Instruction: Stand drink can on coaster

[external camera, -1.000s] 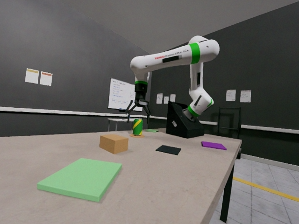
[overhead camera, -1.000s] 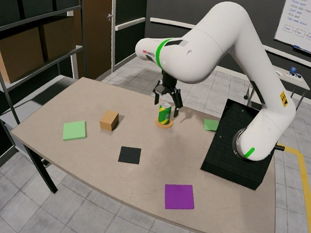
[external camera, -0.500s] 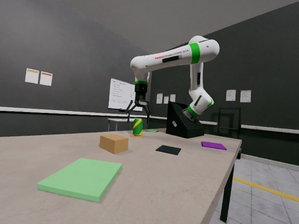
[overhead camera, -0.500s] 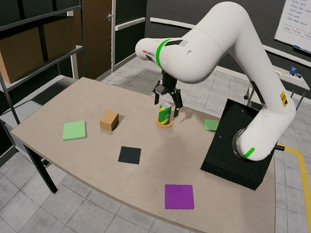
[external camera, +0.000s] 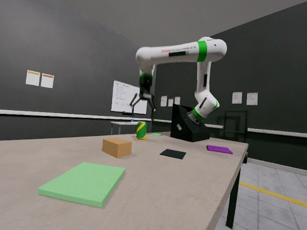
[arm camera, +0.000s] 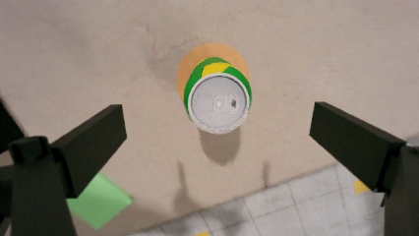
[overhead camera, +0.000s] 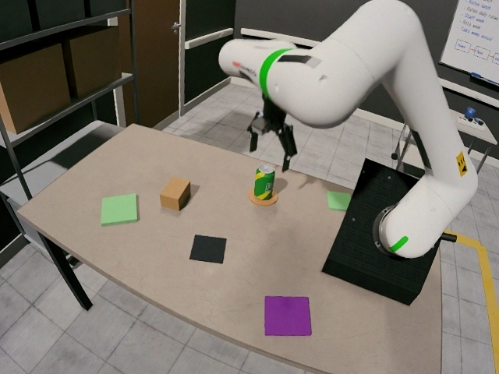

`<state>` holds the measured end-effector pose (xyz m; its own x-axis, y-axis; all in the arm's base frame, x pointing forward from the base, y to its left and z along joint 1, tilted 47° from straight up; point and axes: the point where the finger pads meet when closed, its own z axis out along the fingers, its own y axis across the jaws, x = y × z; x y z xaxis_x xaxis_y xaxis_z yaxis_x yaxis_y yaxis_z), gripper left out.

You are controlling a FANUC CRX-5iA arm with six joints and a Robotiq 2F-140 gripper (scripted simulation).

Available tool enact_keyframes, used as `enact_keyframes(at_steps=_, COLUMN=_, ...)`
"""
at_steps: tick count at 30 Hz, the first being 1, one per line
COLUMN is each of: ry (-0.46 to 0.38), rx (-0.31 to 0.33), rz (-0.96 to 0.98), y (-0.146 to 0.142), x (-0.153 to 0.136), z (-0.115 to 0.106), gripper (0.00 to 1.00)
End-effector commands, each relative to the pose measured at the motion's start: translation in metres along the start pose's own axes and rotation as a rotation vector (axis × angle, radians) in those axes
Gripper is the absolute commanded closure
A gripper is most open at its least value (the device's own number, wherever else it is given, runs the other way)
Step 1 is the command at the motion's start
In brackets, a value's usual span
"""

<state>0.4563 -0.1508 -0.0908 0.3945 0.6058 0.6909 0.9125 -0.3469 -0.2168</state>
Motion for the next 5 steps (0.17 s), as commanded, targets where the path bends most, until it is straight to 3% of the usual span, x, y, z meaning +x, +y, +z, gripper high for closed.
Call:
enact_keyframes(at_steps=1, ry=0.004, rx=0.002, rz=-0.002, y=0.0010, x=0.0013, z=-0.0283, gripper=0.00)
enact_keyframes(at_steps=5, ry=0.004, rx=0.002, rz=-0.002, y=0.0010, x=0.0013, z=-0.0283, gripper=0.00)
